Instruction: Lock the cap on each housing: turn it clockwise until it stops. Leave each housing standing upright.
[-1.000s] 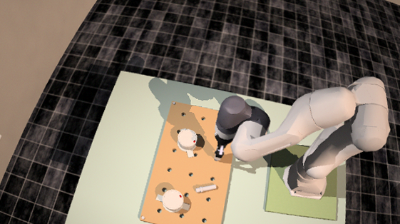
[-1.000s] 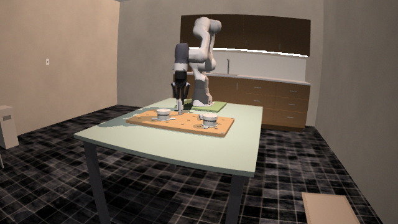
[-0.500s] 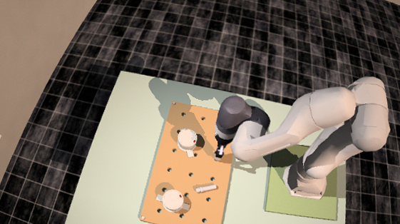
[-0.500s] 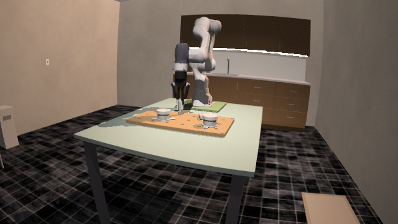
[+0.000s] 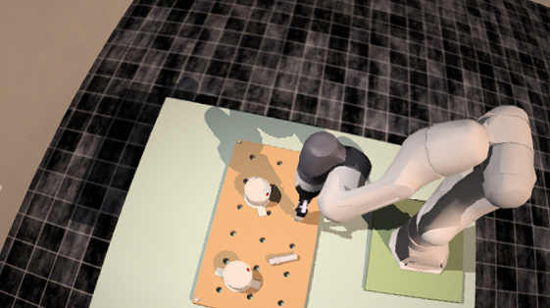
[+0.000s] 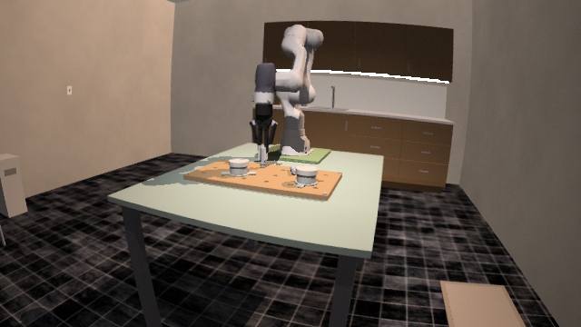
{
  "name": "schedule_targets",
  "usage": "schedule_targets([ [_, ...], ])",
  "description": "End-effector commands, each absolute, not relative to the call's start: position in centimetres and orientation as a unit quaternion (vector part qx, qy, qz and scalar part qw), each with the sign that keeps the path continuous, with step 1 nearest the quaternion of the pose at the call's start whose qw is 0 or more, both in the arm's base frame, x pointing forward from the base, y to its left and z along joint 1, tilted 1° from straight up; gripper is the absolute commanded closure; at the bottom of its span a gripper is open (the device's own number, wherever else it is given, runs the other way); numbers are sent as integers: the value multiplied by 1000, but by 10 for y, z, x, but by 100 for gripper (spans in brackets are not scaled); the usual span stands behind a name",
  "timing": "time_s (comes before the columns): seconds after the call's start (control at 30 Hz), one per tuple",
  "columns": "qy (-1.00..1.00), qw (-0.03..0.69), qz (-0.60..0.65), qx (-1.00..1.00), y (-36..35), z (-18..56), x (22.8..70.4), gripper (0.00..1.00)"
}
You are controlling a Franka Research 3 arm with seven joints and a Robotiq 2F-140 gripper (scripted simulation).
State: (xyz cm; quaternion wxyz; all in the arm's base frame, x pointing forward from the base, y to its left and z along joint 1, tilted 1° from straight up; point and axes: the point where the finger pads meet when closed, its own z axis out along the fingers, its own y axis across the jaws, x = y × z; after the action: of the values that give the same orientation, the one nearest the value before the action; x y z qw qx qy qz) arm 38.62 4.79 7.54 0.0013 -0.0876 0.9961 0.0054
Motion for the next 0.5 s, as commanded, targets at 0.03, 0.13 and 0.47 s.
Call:
schedule_targets([
  [0.03, 996, 5, 4, -86, 47, 77, 390, 90],
  [0.13, 996, 5, 4, -86, 47, 77, 390, 90],
  [0.47, 996, 5, 4, -86, 47, 77, 391, 90],
])
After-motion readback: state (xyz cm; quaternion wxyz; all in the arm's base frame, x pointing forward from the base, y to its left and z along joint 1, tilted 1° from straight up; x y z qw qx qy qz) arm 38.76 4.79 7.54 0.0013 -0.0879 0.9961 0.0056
